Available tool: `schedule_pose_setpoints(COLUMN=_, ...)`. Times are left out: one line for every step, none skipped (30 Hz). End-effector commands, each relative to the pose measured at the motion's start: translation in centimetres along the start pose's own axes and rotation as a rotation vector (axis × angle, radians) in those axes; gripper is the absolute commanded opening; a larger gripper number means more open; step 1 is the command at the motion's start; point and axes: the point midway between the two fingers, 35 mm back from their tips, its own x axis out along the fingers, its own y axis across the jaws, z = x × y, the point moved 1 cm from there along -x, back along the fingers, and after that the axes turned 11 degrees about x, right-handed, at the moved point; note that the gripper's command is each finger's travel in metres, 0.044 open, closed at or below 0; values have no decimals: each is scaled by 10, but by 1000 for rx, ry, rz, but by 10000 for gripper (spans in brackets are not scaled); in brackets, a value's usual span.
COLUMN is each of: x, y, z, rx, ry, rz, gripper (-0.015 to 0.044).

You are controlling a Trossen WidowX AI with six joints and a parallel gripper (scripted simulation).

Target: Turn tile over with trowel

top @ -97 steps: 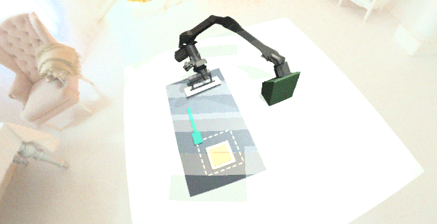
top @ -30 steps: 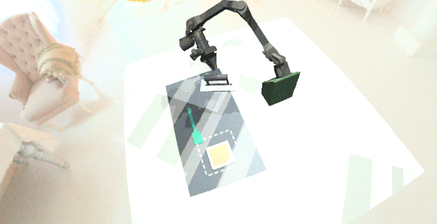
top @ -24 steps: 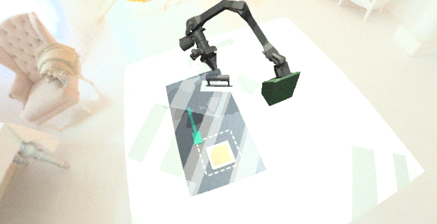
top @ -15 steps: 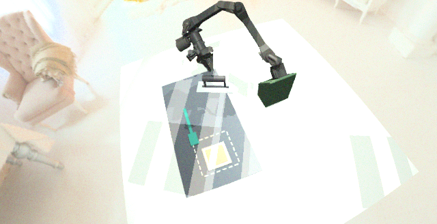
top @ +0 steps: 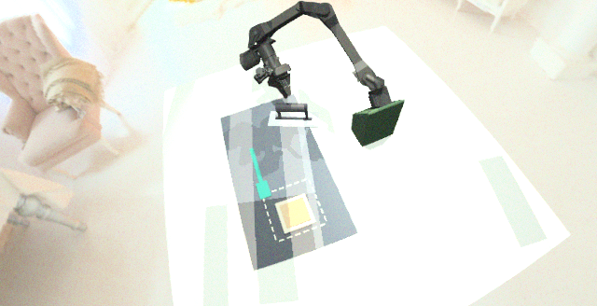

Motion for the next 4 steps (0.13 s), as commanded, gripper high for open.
schedule_pose_setpoints(x=0, y=0, z=0, rx=-1, ry=-1, rz=3, gripper=300)
schedule_pose_setpoints(x=0, y=0, z=0, rx=-1, ry=-1, rz=3, gripper=300)
schedule_pose_setpoints(x=0, y=0, z=0, rx=-1, ry=-1, rz=3, gripper=300)
schedule_pose_setpoints(x=0, y=0, z=0, rx=-1, ry=-1, rz=3, gripper=300)
